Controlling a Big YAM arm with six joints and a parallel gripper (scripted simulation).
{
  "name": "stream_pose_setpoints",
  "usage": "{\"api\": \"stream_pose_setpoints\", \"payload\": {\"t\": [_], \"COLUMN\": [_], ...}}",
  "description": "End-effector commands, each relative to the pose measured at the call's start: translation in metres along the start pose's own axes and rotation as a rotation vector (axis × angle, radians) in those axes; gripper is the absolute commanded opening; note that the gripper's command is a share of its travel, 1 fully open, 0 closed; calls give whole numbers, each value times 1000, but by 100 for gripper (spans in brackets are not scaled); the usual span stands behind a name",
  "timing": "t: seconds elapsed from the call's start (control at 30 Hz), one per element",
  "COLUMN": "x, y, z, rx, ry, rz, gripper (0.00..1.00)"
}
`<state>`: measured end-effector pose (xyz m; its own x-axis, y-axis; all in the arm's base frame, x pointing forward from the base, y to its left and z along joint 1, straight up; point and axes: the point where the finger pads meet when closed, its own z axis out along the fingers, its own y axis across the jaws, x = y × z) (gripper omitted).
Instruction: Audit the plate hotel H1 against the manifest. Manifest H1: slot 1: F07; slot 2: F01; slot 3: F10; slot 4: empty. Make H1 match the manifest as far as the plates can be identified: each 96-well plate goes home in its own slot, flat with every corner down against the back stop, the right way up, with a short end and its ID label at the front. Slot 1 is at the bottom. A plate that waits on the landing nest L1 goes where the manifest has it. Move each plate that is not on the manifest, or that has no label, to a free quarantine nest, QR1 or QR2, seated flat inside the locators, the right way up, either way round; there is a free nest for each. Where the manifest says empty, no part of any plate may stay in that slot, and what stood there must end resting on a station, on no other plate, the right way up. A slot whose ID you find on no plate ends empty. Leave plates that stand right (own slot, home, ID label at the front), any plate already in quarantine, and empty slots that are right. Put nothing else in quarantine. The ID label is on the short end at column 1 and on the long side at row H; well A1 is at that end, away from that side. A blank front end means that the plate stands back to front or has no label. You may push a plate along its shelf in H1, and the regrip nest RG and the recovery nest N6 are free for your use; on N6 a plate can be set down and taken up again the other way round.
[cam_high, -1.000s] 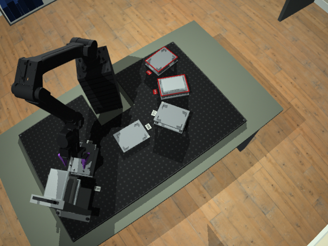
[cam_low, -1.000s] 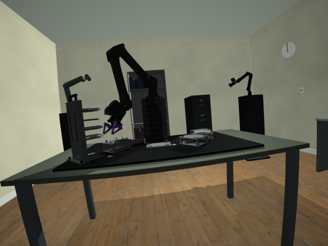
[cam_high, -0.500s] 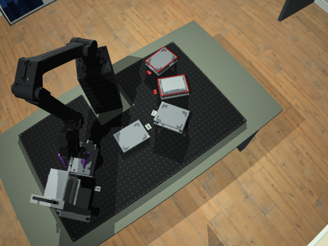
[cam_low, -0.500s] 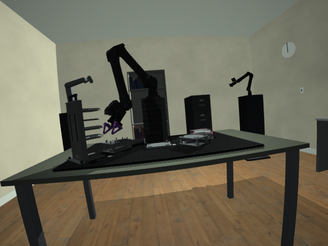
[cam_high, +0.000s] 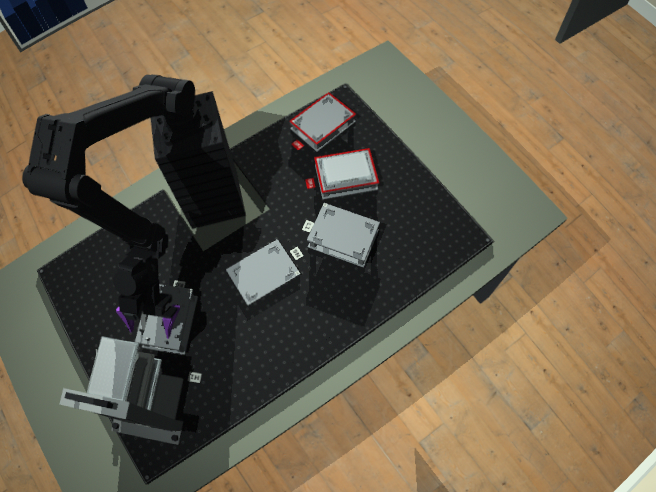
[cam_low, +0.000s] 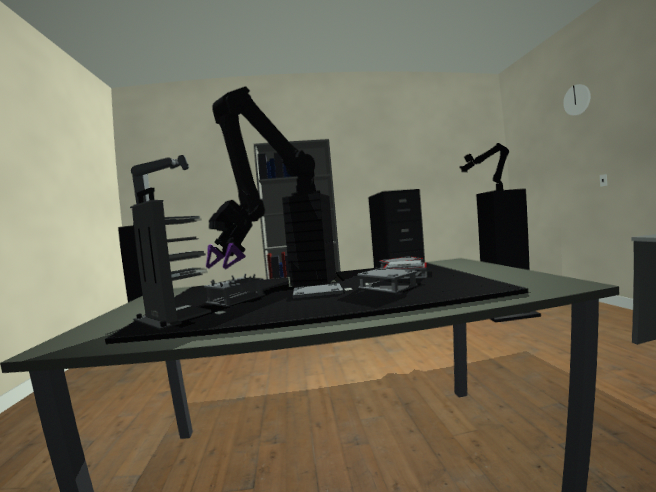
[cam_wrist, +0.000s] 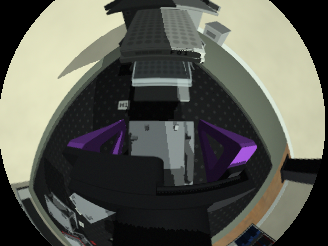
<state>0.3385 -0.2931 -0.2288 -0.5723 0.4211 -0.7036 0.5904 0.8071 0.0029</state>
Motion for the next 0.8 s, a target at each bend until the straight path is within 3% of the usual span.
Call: {"api": "stream_pose_setpoints", "payload": {"t": [0.0, 0.17, 0.33, 0.4, 0.43, 0.77], "x": [-19, 9, 16, 16, -4, -1], "y": [0, -3, -3, -3, -2, -4], "z": [-8, -13, -19, -19, -23, -40], "rx": [3, 6, 6, 6, 5, 8], "ry": [-50, -10, -8, -8, -46, -44], "rz": [10, 14, 7, 7, -2, -5], "gripper": [100, 100, 100, 100, 100, 100]}}
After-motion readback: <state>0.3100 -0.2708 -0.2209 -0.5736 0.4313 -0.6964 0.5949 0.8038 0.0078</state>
